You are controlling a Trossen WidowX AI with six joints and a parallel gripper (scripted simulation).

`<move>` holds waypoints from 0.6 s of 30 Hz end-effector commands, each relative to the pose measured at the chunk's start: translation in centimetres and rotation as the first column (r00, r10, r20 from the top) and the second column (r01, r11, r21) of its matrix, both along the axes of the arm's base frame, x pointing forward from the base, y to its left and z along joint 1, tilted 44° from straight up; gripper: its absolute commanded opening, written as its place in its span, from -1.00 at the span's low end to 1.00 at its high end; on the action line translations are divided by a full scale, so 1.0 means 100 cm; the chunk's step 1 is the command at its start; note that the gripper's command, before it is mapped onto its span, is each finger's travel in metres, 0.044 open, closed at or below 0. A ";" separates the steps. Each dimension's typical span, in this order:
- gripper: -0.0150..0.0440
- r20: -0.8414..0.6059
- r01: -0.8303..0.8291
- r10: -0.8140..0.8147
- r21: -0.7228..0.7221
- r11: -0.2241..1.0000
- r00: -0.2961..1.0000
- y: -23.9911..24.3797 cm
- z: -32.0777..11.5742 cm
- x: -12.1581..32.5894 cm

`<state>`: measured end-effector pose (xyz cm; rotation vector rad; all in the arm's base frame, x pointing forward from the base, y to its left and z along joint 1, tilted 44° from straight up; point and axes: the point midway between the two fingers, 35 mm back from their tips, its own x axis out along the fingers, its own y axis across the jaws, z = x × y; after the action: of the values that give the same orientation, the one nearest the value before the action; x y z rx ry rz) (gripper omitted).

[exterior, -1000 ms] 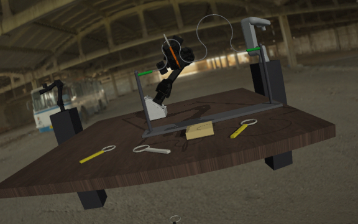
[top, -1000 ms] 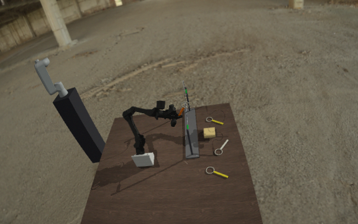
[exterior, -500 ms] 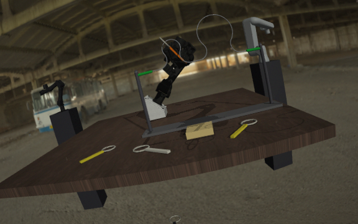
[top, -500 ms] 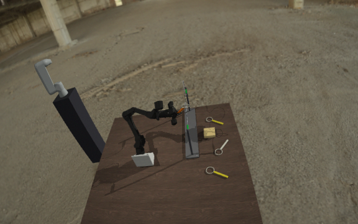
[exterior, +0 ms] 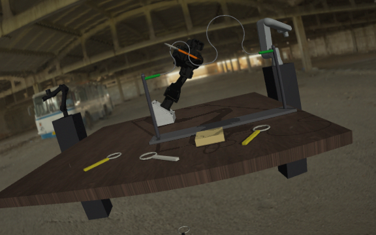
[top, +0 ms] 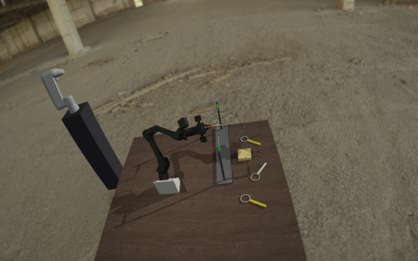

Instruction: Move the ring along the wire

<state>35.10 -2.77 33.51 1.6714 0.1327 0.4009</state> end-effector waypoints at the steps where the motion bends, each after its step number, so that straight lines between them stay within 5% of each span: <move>1: -1.00 0.009 0.004 -0.005 0.088 0.996 1.000 -0.002 0.004 0.001; 18: -1.00 0.072 -0.016 -0.021 0.477 0.879 0.997 -0.013 0.033 -0.001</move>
<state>34.88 -3.76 36.60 2.0821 -0.0056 0.5140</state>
